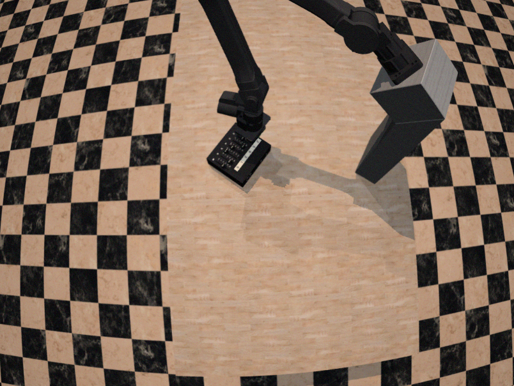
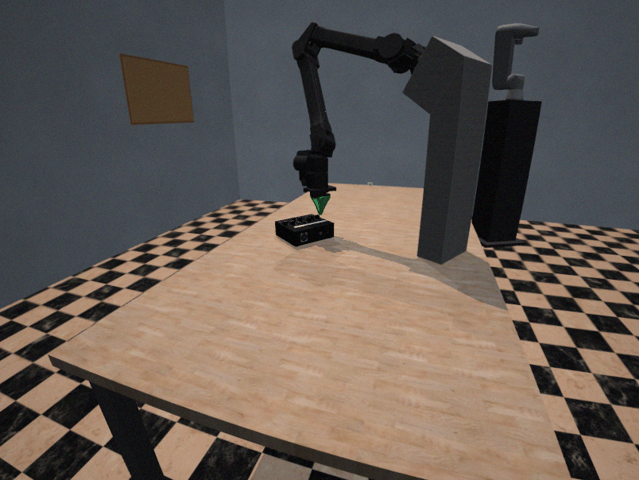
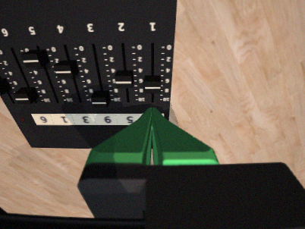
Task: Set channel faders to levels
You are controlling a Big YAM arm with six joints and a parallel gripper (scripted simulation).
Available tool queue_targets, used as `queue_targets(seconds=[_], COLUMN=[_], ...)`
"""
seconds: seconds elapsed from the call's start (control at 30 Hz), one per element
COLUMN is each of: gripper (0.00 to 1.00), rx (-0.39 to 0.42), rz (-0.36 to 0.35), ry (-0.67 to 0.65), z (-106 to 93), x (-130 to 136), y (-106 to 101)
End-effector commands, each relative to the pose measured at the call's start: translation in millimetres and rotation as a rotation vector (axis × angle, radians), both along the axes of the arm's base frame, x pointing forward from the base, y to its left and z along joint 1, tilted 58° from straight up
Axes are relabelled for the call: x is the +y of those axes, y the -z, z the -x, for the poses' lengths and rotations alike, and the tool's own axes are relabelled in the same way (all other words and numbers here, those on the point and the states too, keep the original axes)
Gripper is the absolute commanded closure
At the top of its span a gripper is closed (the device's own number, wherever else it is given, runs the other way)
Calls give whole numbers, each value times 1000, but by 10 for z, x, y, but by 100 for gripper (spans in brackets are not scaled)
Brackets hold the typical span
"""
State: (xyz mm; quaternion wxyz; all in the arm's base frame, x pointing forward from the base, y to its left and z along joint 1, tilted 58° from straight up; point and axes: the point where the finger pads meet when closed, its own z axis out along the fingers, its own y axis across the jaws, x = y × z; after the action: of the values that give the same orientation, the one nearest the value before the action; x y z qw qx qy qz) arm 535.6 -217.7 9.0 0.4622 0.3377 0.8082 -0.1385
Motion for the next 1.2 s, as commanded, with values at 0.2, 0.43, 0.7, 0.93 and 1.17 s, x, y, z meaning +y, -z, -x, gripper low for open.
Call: queue_targets(seconds=[0.2, 0.43, 0.7, 0.93, 1.17], gripper=[100, 100, 100, 100, 100], rx=[9, 10, 10, 10, 10], rz=[0, 0, 0, 0, 0], ry=[-2, -2, -2, -2, -2], z=[90, 91, 91, 91, 91], x=[22, 23, 23, 23, 23], y=[64, 62, 62, 62, 62])
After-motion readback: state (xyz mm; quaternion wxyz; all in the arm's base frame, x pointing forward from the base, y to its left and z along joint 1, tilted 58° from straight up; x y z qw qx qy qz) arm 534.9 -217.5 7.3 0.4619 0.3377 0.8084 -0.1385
